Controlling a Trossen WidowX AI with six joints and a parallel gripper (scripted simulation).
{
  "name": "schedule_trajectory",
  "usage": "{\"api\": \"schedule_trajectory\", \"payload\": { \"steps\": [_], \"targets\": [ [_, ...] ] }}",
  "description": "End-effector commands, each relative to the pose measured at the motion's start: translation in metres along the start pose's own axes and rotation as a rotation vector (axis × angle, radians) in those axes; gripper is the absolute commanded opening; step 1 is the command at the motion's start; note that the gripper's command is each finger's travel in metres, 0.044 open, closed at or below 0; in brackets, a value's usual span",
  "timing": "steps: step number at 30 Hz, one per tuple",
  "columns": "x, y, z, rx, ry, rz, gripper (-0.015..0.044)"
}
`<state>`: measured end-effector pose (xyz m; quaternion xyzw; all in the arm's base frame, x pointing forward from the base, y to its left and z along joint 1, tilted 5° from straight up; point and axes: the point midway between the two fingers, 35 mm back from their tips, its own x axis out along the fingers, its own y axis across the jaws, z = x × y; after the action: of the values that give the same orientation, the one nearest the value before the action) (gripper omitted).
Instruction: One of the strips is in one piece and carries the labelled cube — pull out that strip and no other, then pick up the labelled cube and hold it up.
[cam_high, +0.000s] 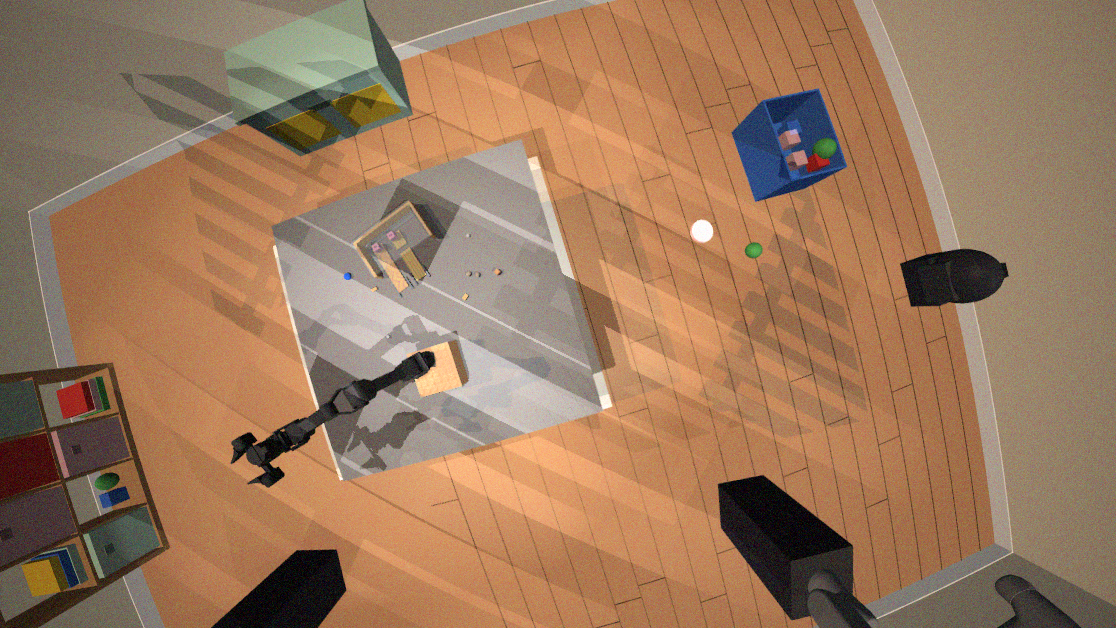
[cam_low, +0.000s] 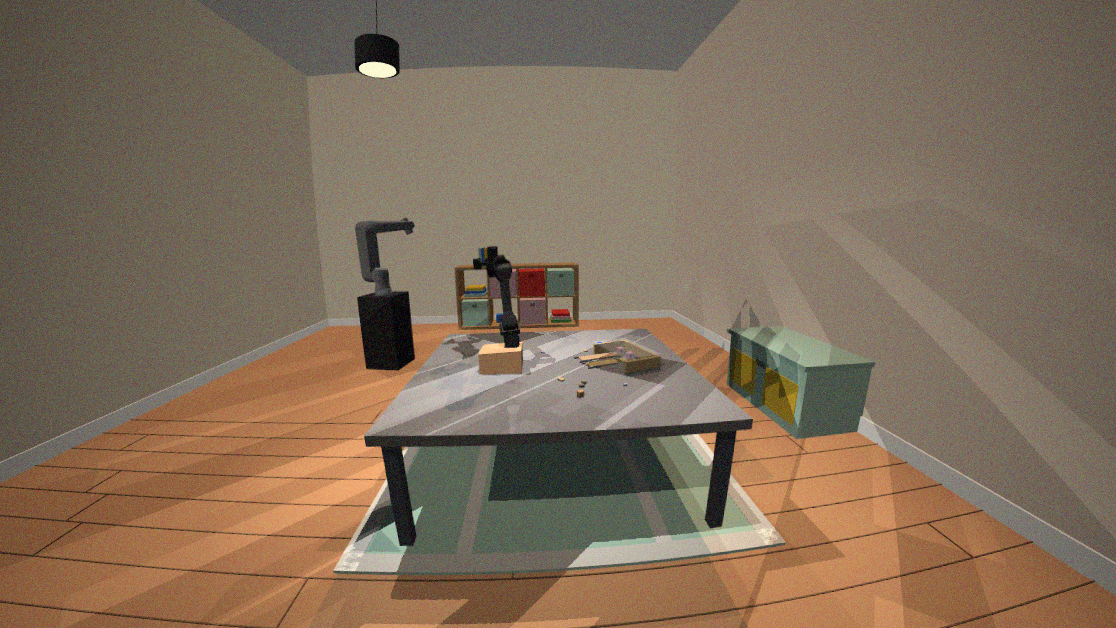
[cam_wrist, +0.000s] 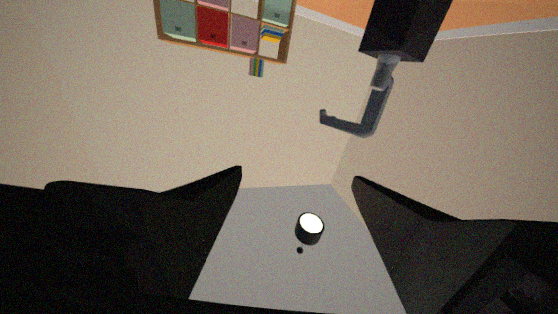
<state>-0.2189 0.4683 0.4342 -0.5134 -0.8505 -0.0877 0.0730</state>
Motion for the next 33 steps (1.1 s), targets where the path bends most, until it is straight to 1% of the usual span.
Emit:
{"api": "schedule_trajectory", "payload": {
  "steps": [1,3,8,11,15,20,24,29,33],
  "targets": [
    [-0.001,0.003,0.001,-0.01,-0.003,0.005,0.04],
    [-0.006,0.025,0.009,-0.09,-0.028,0.045,0.04],
    [-0.035,0.104,0.036,-0.384,-0.149,0.181,0.04],
    [-0.06,0.149,0.051,-0.552,-0.24,0.25,0.04],
    [-0.102,0.205,0.07,-0.766,-0.386,0.327,0.04],
    [-0.164,0.265,0.091,-1.009,-0.598,0.387,0.04],
    [-0.222,0.303,0.106,-1.183,-0.792,0.402,0.04],
    [-0.297,0.337,0.122,-1.358,-1.044,0.376,0.04],
    [-0.359,0.352,0.134,-1.466,-1.253,0.316,0.04]
  ]
}}
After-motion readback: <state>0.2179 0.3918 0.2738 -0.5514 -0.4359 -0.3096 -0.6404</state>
